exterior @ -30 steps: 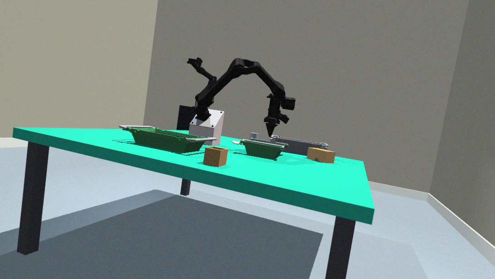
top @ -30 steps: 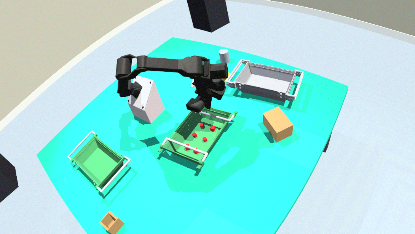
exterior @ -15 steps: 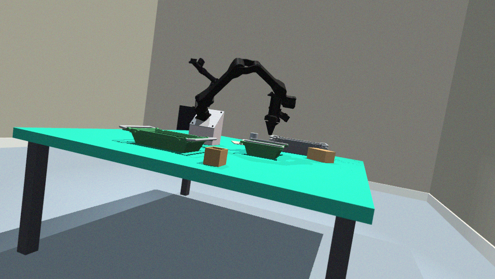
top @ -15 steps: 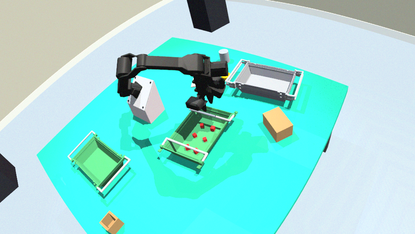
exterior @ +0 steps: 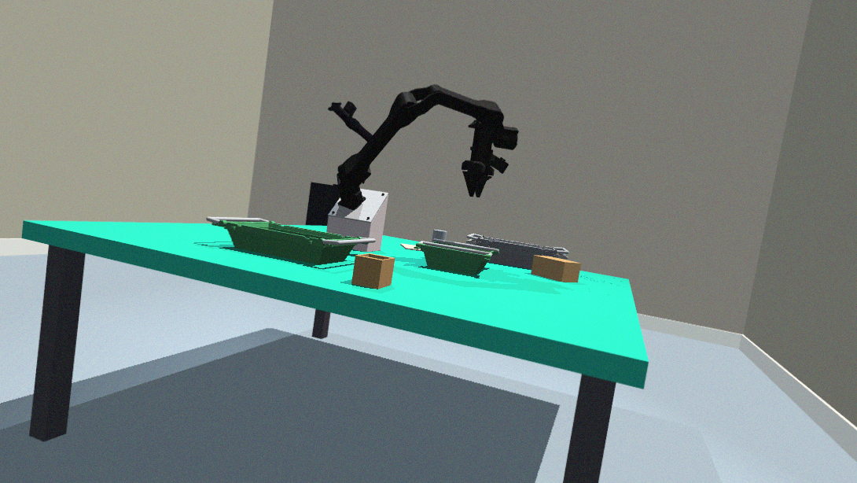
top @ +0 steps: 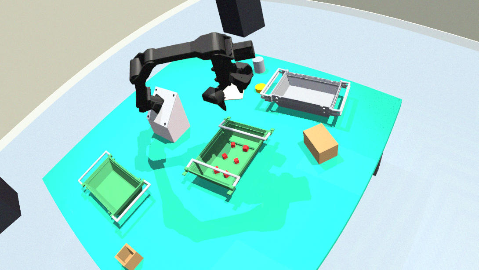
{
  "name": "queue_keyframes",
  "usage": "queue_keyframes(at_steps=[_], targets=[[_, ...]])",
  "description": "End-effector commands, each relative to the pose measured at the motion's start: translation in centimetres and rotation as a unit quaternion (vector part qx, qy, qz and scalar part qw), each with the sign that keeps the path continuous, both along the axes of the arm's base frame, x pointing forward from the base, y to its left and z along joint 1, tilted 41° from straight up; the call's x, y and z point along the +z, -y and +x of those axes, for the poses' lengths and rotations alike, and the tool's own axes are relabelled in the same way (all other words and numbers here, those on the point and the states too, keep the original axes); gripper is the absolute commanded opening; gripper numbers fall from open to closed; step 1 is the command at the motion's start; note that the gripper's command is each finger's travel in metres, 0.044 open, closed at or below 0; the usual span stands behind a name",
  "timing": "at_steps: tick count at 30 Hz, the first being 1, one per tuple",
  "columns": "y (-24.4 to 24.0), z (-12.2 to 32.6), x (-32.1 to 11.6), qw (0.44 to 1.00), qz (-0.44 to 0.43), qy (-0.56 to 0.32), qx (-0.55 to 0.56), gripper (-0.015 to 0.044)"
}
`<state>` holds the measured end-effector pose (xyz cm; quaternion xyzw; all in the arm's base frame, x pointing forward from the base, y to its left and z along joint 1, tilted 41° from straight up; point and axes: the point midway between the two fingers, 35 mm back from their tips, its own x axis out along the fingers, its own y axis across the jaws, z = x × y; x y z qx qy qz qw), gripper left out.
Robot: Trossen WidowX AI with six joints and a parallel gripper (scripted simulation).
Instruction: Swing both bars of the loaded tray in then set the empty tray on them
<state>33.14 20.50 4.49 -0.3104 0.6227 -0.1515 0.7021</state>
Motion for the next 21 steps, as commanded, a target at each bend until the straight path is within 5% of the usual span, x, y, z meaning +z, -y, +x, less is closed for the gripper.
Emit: queue_keyframes(at_steps=[1,10,21], targets=[[6.1,2.2,2.0,0.991,0.038,0.045,-0.123,0.044],[21.3,1.7,8.0,0.86,0.142,0.214,-0.441,0.044],[35.5,-8.0,12.8,0.521,0.197,0.425,-0.714,0.044]])
